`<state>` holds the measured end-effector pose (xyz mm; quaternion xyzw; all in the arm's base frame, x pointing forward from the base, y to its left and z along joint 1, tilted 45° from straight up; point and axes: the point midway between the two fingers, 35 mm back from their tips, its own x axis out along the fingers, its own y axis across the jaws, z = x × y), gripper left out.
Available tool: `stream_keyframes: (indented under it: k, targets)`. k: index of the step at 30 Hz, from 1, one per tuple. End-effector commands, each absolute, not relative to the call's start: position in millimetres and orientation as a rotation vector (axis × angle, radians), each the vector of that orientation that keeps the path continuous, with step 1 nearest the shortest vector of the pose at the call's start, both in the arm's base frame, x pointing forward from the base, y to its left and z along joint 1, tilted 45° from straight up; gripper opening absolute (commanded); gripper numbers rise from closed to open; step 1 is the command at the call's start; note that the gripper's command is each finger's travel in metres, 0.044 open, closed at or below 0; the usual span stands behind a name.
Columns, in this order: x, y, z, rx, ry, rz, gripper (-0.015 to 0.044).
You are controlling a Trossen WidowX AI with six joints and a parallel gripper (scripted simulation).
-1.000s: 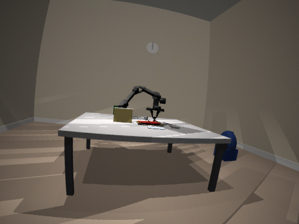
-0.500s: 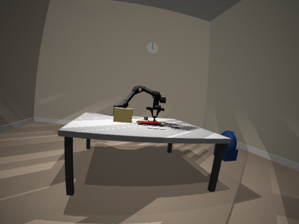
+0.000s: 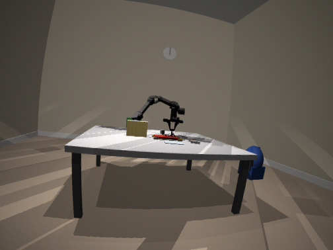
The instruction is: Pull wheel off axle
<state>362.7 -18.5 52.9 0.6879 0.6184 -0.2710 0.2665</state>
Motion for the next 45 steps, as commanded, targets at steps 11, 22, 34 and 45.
stream_keyframes:
  k: [11,22,34,45]
  targets:
    - [358.0,-38.1,72.7,1.862,1.667,-0.733,0.0]
    - [336.6,-7.5,107.7,1.856,1.666,-0.733,0.0]
    - [304.6,25.5,140.4,1.852,1.669,-0.729,0.0]
    - [304.0,37.0,132.3,1.852,1.669,-0.728,0.0]
